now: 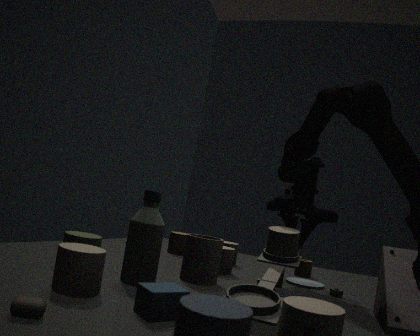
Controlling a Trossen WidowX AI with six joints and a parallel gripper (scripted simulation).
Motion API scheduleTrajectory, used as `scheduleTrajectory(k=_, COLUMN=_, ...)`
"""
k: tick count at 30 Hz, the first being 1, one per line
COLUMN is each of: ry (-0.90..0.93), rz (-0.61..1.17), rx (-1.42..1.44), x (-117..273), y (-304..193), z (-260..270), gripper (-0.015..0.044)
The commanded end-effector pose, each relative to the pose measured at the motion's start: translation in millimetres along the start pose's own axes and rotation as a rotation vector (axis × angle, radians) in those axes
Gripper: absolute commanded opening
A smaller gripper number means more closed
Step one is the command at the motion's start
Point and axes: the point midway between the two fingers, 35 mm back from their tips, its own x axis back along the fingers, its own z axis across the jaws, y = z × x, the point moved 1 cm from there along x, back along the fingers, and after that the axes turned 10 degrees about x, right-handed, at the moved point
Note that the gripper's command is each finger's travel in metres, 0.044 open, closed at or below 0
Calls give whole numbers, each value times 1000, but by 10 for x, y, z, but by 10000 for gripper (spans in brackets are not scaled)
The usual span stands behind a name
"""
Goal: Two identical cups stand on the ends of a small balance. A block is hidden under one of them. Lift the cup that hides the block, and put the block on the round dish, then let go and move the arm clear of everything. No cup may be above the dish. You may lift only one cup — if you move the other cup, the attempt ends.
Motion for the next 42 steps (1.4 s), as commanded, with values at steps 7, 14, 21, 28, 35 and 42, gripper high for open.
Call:
scheduleTrajectory(k=7, ry=59, rz=-57, rx=67, x=-269, y=-419, z=254, gripper=0)
scheduleTrajectory(k=14, ry=60, rz=-59, rx=69, x=-492, y=-414, z=266, gripper=0)
scheduleTrajectory(k=21, ry=60, rz=-60, rx=69, x=-691, y=-399, z=285, gripper=0)
scheduleTrajectory(k=28, ry=60, rz=-60, rx=69, x=-758, y=-394, z=288, gripper=0)
scheduleTrajectory(k=35, ry=60, rz=-60, rx=69, x=-872, y=-386, z=296, gripper=0)
scheduleTrajectory(k=42, ry=56, rz=-55, rx=72, x=-848, y=-400, z=285, gripper=105)
